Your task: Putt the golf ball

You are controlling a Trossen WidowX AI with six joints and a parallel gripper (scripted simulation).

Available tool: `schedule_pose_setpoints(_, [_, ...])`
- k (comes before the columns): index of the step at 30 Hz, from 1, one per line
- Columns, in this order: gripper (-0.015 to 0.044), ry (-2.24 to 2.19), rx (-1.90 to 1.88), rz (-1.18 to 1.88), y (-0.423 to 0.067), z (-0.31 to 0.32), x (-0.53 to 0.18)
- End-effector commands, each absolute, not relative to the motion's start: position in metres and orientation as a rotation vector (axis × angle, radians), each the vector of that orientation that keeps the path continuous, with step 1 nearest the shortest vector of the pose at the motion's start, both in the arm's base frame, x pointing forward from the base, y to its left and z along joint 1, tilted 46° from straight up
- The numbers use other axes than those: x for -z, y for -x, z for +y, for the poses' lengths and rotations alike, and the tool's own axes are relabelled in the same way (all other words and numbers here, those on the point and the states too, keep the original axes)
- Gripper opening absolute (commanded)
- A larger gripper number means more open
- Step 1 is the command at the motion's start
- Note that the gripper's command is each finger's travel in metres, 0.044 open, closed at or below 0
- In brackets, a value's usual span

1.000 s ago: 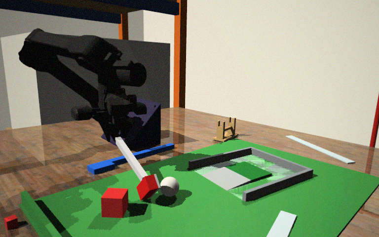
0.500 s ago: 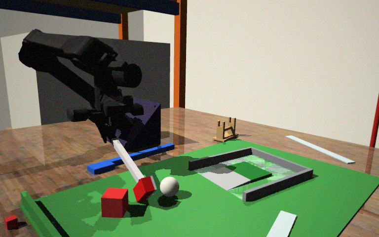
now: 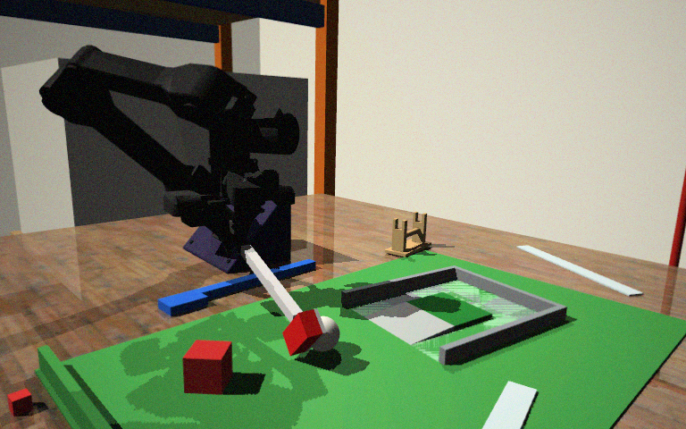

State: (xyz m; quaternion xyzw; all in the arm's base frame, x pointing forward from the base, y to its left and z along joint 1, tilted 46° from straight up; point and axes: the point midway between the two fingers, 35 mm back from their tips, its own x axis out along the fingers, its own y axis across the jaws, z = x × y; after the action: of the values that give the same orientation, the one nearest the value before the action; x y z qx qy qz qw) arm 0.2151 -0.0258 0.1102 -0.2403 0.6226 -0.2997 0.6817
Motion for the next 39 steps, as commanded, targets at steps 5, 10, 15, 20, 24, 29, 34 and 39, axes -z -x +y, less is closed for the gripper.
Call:
schedule_pose_setpoints(5, [0.0, 0.559, 0.674, 1.402, -0.21, 0.016, -0.065])
schedule_pose_setpoints(10, [0.0, 0.559, 0.672, 1.402, -0.211, 0.022, -0.07])
schedule_pose_setpoints(15, [0.0, 0.558, 0.67, 1.403, -0.211, 0.037, -0.084])
schedule_pose_setpoints(20, [0.0, 0.558, 0.671, 1.404, -0.209, 0.055, -0.101])
schedule_pose_setpoints(24, [0.0, 0.559, 0.672, 1.403, -0.208, 0.059, -0.106])
schedule_pose_setpoints(29, [0.0, 0.556, 0.668, 1.402, -0.209, 0.054, -0.102])
schedule_pose_setpoints(34, [0.0, 0.556, 0.668, 1.402, -0.209, 0.054, -0.102])
schedule_pose_setpoints(39, [0.0, 0.556, 0.668, 1.402, -0.209, 0.054, -0.102])
